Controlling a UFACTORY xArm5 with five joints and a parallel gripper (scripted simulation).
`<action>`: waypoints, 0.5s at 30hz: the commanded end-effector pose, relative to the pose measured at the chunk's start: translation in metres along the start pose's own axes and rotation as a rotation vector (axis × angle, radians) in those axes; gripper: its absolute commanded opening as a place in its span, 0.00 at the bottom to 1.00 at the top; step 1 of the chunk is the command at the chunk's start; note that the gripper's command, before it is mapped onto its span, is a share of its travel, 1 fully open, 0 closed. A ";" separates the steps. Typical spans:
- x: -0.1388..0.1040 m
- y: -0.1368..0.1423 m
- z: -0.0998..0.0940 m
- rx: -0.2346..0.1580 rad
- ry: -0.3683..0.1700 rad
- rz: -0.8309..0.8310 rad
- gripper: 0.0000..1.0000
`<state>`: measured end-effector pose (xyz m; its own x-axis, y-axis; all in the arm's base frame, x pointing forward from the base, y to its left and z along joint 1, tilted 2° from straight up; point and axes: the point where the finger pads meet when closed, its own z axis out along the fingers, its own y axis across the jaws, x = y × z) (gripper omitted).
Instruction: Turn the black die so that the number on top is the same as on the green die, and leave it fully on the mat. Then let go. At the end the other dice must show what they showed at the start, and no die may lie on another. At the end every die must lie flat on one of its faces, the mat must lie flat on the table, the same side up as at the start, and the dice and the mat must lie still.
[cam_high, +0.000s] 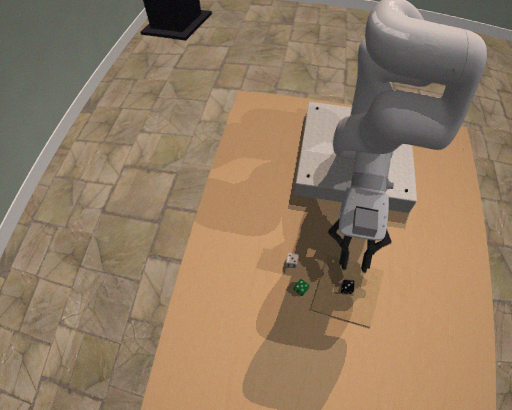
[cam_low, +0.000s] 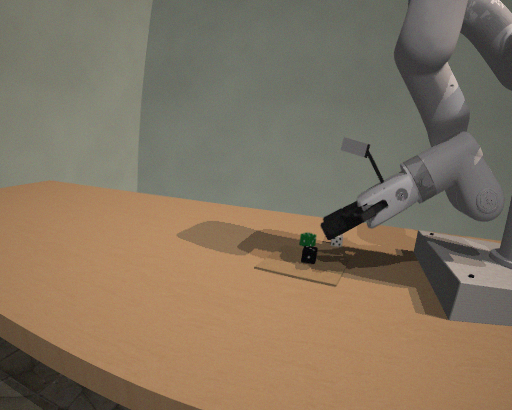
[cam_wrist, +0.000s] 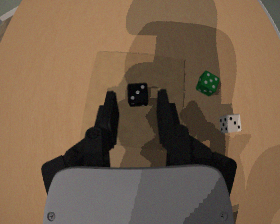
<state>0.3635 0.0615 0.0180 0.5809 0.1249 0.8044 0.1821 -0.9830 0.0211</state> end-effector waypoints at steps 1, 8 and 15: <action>0.017 0.000 -0.012 0.000 -0.001 0.000 0.42; 0.031 0.001 -0.021 0.000 -0.001 0.000 0.42; 0.032 0.001 -0.023 0.000 -0.002 0.000 0.42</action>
<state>0.3642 0.0618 0.0561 0.5815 0.1250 0.8039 0.1825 -0.9830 0.0208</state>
